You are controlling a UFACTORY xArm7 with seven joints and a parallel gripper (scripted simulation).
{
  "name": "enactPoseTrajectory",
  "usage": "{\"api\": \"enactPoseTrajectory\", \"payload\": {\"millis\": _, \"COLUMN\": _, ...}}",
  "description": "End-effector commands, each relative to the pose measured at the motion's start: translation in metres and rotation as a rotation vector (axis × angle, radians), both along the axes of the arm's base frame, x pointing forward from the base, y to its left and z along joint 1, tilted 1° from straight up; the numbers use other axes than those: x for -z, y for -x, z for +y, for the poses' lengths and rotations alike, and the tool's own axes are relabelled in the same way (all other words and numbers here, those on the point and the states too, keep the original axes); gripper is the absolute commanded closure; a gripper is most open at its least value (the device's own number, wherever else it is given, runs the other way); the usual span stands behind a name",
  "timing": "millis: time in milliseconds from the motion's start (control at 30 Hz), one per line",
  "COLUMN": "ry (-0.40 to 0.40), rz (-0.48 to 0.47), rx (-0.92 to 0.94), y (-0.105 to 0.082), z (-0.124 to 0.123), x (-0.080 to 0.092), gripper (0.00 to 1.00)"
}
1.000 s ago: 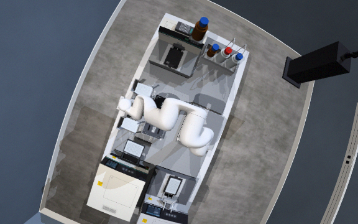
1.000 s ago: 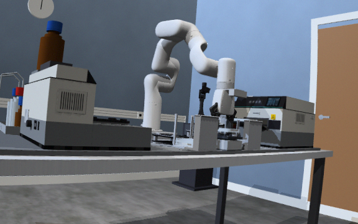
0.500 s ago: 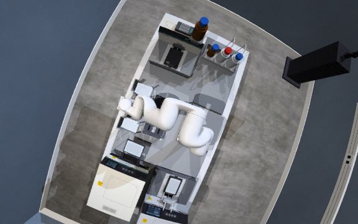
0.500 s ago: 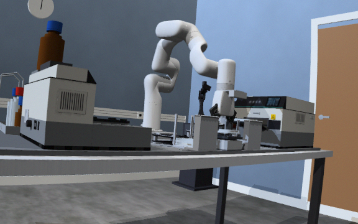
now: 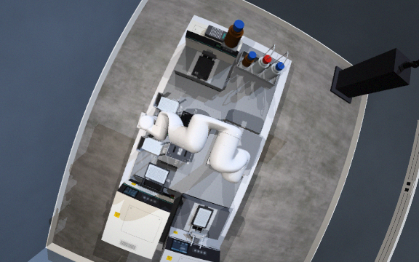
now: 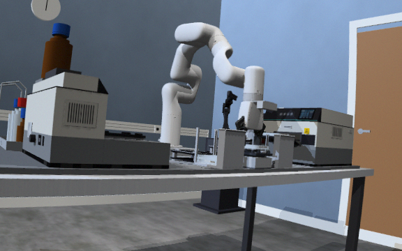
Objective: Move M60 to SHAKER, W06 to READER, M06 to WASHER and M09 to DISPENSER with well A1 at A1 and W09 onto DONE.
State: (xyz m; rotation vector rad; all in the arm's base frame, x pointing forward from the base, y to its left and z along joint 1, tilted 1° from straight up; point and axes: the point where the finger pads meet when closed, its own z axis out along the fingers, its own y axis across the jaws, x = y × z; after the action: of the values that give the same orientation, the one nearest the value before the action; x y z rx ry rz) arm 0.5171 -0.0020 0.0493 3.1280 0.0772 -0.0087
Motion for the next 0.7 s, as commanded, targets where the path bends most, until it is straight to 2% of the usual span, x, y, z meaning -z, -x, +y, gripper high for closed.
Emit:
{"api": "enactPoseTrajectory", "payload": {"millis": 0, "ry": 0.000, "rz": -0.005, "rx": 0.000, "y": -0.0016, "z": 0.0000, "x": -0.0018, "gripper": 1.00}}
{"api": "enactPoseTrajectory", "payload": {"millis": 667, "ry": 0.000, "rz": -0.005, "rx": 0.000, "y": -0.0016, "z": 0.0000, "x": 0.0020, "gripper": 1.00}}
